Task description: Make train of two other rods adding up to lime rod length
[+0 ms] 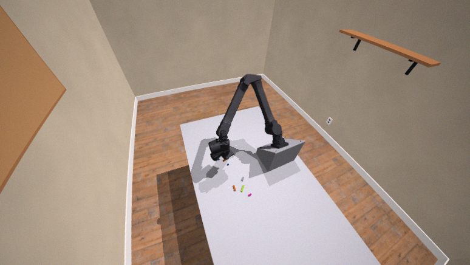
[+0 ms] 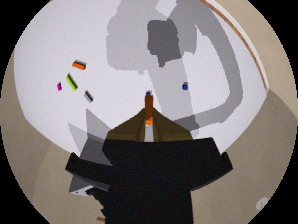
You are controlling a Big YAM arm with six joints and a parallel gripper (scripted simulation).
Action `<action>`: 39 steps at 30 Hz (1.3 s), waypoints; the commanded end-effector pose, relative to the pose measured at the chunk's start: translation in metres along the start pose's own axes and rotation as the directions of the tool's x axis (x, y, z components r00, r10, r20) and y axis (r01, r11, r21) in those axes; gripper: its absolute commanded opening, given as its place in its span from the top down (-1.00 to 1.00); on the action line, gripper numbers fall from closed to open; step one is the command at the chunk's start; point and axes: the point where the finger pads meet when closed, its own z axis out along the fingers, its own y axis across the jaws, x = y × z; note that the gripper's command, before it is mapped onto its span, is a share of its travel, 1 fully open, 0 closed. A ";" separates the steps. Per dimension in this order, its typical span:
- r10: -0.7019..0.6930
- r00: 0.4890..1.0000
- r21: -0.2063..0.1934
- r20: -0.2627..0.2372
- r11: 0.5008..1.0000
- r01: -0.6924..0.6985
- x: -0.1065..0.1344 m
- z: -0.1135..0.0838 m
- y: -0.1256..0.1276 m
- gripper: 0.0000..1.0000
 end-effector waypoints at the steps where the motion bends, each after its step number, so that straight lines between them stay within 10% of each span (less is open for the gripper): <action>1: 0.022 0.999 0.006 0.026 1.000 -0.023 -0.008 -0.008 -0.001 0.90; 27: 0.005 1.000 -0.004 -0.001 1.000 -0.005 0.000 0.080 0.001 0.90; 39: 0.016 1.000 0.008 0.020 1.000 -0.016 -0.006 0.084 -0.006 0.90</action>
